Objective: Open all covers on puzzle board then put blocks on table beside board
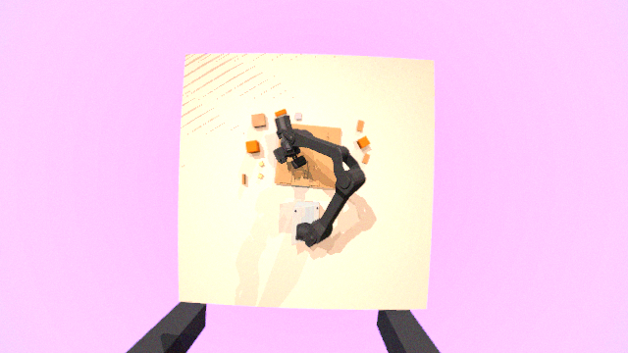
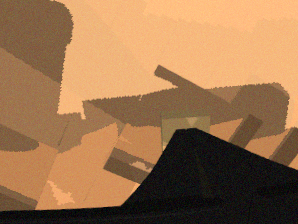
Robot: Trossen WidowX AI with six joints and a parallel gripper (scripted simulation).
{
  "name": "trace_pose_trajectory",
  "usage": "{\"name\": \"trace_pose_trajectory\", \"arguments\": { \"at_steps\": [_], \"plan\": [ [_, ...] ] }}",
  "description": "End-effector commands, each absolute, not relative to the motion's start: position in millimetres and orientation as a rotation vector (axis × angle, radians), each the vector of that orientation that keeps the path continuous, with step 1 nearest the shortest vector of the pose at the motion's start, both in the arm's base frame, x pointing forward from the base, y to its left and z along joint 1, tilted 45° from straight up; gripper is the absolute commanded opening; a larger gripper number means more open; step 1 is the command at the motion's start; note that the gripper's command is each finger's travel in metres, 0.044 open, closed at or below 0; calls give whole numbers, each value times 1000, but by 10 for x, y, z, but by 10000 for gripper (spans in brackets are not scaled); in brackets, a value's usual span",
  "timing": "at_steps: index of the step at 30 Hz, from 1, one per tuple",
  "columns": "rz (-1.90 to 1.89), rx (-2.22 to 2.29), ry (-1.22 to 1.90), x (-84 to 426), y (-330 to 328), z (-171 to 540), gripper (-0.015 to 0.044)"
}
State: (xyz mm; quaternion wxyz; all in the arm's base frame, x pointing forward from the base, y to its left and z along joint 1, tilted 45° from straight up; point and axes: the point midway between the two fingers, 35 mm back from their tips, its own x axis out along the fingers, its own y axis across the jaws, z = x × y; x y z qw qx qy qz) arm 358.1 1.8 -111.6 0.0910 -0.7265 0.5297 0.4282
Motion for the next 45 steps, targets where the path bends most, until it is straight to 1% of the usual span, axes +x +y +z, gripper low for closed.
{"name": "trace_pose_trajectory", "arguments": {
  "at_steps": [1,13,18,19,26,45],
  "plan": [
    [1243,-2143,1591,3575,-13,-1116,0],
    [1248,-2145,1587,3579,87,-1041,0],
    [1256,-2146,1585,3564,215,-918,131],
    [1254,-2145,1585,3562,261,-872,144],
    [1245,-2140,1588,3539,458,-660,144],
    [1244,-2142,1590,3548,193,-913,144]
  ]
}}
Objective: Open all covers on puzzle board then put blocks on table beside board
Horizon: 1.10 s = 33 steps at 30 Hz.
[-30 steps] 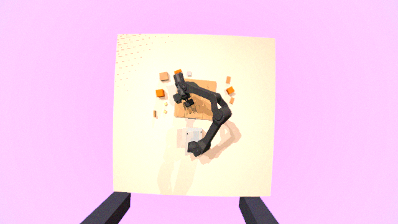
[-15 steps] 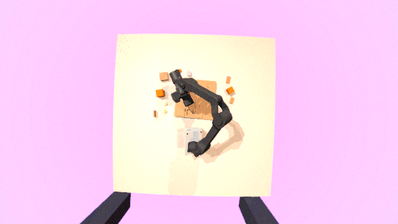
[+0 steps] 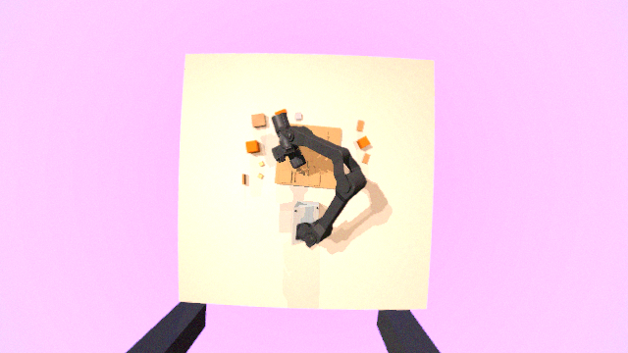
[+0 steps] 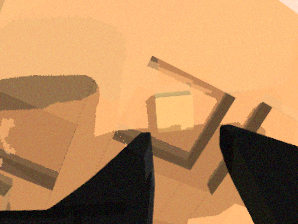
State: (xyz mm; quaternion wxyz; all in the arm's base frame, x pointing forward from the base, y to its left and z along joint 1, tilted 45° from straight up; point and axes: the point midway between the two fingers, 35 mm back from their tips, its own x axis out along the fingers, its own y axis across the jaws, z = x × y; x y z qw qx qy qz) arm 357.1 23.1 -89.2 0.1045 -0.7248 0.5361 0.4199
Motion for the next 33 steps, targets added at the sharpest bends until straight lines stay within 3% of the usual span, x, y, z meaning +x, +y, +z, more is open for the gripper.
{"name": "trace_pose_trajectory", "arguments": {
  "at_steps": [1,33],
  "plan": [
    [1244,-2142,1590,3548,193,-913,144],
    [1244,-2142,1590,3558,138,-973,144]
  ]
}}
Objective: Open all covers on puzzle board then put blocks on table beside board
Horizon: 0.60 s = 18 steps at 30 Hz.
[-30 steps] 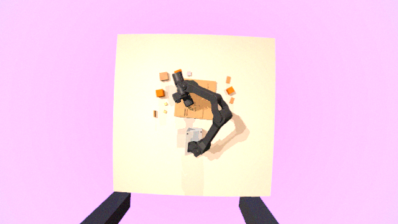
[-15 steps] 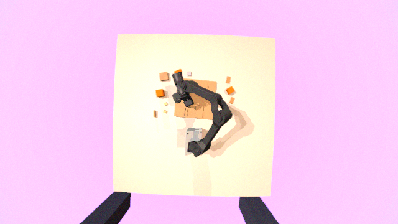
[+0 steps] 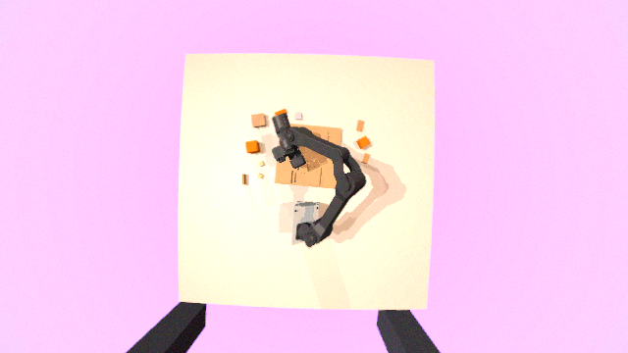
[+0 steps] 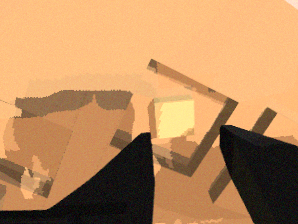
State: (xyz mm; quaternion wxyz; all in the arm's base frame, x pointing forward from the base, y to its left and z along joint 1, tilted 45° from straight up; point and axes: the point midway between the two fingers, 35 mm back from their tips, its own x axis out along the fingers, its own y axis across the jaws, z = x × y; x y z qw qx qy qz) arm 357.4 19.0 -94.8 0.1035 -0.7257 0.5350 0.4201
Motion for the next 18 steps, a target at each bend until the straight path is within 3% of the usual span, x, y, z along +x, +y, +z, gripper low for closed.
{"name": "trace_pose_trajectory", "arguments": {
  "at_steps": [1,18],
  "plan": [
    [1244,-2142,1590,3559,131,-980,144],
    [1243,-2142,1591,3566,32,-1068,144]
  ]
}}
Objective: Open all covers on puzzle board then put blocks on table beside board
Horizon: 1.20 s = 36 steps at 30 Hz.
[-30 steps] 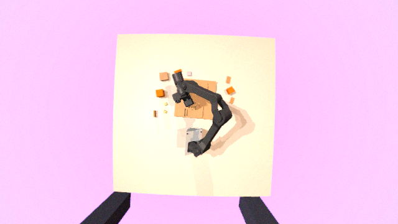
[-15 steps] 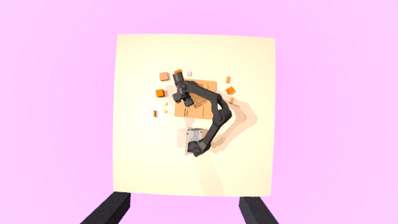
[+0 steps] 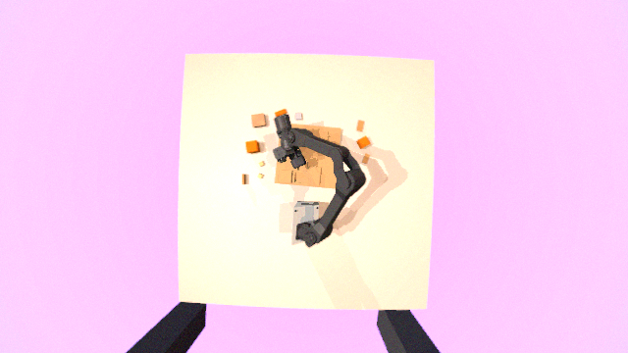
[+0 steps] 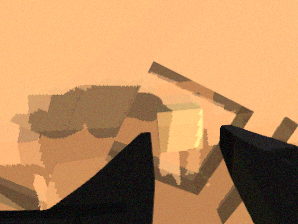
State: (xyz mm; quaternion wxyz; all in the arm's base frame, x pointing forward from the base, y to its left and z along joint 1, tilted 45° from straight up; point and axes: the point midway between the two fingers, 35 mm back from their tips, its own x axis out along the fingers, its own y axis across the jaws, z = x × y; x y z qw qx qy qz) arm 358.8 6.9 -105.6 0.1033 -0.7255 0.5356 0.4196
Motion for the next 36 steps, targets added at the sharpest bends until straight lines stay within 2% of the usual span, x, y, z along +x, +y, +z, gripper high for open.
{"name": "trace_pose_trajectory", "arguments": {
  "at_steps": [1,19,28,36],
  "plan": [
    [1243,-2142,1591,3566,32,-1068,144],
    [1243,-2143,1592,3573,-46,-1146,144],
    [1238,-2142,1581,3593,-7,-1132,84],
    [1239,-2141,1581,3593,16,-1111,80]
  ]
}}
